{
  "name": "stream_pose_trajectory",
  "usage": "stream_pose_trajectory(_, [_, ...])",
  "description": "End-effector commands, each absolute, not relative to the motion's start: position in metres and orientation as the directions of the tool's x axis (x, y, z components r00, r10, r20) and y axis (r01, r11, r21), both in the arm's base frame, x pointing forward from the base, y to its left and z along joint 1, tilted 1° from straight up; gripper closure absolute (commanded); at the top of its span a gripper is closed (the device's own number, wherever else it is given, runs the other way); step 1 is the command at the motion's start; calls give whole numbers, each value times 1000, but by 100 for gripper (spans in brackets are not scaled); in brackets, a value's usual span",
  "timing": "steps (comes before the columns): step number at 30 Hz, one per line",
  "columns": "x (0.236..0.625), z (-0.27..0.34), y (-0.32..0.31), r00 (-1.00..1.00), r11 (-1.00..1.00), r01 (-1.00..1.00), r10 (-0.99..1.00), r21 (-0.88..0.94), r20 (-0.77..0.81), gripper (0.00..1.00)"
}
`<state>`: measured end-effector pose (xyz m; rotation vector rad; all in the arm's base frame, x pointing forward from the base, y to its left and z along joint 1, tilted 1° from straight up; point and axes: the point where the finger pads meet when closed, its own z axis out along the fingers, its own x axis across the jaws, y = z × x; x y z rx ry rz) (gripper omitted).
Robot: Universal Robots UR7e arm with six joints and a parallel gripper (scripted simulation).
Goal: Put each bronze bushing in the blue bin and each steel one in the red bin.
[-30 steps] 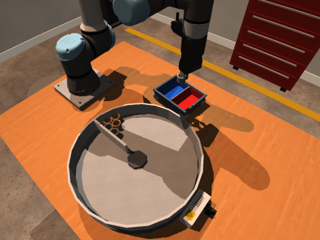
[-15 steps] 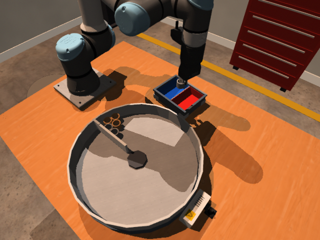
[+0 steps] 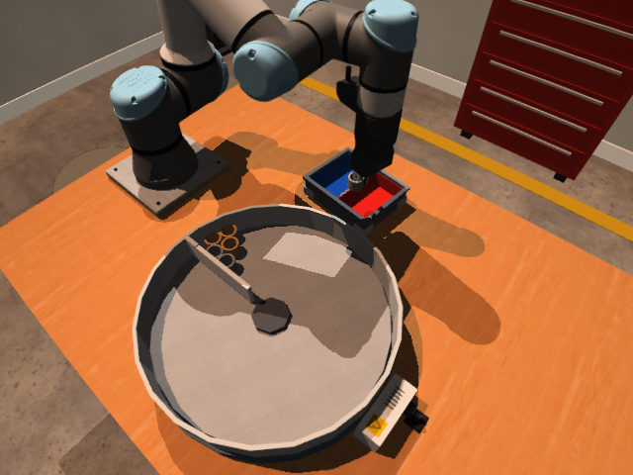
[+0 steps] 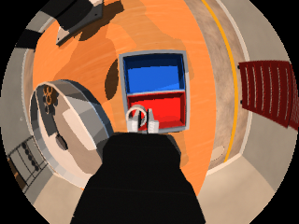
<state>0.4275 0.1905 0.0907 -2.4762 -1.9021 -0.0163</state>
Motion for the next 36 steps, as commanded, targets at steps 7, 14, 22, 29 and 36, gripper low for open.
stream_pose_trajectory(7, [428, 61, 191, 258, -258, 966, 966, -7, 21, 100])
stream_pose_trajectory(14, [428, 61, 191, 258, -258, 966, 966, -7, 21, 100])
stream_pose_trajectory(22, [428, 55, 192, 258, -258, 966, 966, -7, 21, 100])
stream_pose_trajectory(29, [428, 52, 192, 258, -258, 966, 966, -7, 21, 100])
stream_pose_trajectory(36, [429, 49, 192, 258, -258, 966, 966, -7, 21, 100])
